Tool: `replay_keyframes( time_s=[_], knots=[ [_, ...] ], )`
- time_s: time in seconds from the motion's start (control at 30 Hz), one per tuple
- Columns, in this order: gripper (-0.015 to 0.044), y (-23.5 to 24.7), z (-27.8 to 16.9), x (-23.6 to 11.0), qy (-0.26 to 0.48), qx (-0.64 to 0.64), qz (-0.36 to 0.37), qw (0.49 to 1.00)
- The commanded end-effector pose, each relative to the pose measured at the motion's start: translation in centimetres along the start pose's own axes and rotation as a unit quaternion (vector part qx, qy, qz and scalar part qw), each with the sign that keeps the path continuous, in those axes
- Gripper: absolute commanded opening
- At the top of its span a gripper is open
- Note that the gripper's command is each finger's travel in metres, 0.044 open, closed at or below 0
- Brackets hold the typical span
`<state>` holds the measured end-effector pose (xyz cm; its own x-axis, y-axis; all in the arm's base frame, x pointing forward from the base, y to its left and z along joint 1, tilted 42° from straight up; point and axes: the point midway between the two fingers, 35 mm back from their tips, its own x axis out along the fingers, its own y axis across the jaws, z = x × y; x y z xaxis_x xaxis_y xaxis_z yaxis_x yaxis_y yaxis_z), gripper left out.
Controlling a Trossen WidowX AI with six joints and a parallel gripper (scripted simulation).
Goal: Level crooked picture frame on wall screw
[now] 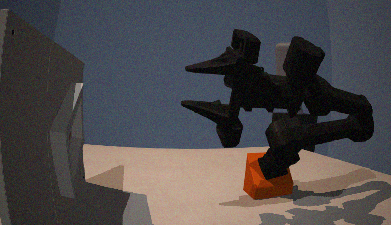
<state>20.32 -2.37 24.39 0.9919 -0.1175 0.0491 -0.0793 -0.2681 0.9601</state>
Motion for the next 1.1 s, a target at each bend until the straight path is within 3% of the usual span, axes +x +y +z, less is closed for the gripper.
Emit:
replay_keyframes(
  time_s=[0.0, 1.07],
  knots=[
    [0.0260, -0.03, -0.06, 0.01, 0.002, 0.002, 0.000, 1.000],
    [0.0260, -0.04, -0.08, 0.42, 0.000, 0.000, 0.000, 1.000]
  ],
)
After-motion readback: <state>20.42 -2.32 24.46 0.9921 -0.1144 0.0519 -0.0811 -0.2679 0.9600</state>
